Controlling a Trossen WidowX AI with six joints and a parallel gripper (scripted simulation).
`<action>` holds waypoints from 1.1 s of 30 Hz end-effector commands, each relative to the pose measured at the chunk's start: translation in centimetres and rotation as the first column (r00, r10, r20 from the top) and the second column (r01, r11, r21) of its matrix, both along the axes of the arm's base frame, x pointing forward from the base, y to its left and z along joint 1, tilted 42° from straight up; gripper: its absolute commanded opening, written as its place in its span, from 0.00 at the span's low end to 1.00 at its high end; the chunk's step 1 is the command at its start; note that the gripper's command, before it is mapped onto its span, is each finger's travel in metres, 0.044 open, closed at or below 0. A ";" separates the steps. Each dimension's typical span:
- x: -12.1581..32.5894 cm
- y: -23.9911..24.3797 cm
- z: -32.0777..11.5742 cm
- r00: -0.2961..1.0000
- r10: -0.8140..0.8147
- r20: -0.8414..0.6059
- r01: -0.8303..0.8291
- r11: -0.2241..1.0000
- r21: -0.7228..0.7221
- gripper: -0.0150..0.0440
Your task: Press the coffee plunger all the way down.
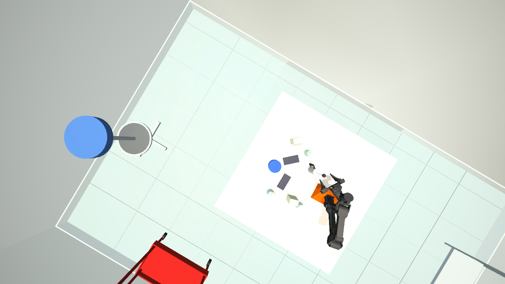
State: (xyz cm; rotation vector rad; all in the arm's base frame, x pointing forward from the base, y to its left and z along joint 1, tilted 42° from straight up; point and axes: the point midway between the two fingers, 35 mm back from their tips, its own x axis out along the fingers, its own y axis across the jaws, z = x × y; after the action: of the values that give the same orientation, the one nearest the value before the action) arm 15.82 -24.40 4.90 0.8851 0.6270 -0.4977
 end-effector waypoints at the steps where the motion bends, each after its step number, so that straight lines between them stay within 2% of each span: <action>1: 0.3 0.3 -0.7 1.000 -0.005 -0.005 0.005 1.000 0.013 1.00; 6: 0.7 0.3 -1.1 1.000 -0.005 -0.003 0.005 1.000 0.013 1.00; 18: 0.7 0.3 -1.1 1.000 -0.005 -0.003 0.005 1.000 0.013 0.47; 33: 0.9 0.5 -1.6 1.000 -0.005 -0.004 0.005 1.000 0.013 0.45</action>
State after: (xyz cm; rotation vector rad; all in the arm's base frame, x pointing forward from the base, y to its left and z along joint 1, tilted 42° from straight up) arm 16.66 -24.31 3.88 0.8901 0.6258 -0.4997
